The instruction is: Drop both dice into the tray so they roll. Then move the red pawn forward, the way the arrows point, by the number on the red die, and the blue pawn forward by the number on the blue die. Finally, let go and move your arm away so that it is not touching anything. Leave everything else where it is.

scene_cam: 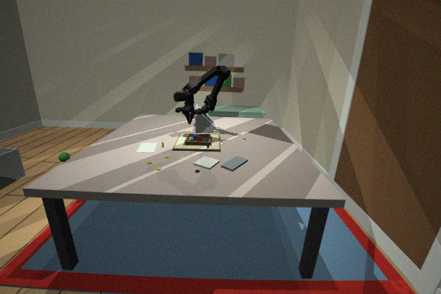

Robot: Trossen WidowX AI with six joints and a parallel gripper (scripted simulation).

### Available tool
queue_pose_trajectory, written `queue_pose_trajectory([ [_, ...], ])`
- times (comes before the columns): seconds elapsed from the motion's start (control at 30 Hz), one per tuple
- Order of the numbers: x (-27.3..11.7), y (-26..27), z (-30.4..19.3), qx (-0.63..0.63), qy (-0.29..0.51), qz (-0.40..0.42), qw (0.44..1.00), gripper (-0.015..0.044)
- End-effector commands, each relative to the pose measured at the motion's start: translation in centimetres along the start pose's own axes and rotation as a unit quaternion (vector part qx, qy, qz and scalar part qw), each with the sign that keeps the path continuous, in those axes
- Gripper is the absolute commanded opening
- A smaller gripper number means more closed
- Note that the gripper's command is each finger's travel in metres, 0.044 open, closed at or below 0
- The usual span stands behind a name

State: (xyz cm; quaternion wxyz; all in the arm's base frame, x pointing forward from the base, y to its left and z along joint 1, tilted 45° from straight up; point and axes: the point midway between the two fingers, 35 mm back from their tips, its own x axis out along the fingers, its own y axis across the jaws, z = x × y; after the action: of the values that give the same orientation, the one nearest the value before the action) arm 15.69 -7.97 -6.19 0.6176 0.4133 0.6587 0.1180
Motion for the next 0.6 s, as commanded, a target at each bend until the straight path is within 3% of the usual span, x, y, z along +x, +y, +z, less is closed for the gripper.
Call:
queue_pose_trajectory([
  [0.0,1.0,-1.7,0.4,-0.002,-0.001,-0.002,1.0,0.0],
  [0.57,4.5,-4.5,0.5,-0.003,-0.001,-0.002,1.0,0.0],
])
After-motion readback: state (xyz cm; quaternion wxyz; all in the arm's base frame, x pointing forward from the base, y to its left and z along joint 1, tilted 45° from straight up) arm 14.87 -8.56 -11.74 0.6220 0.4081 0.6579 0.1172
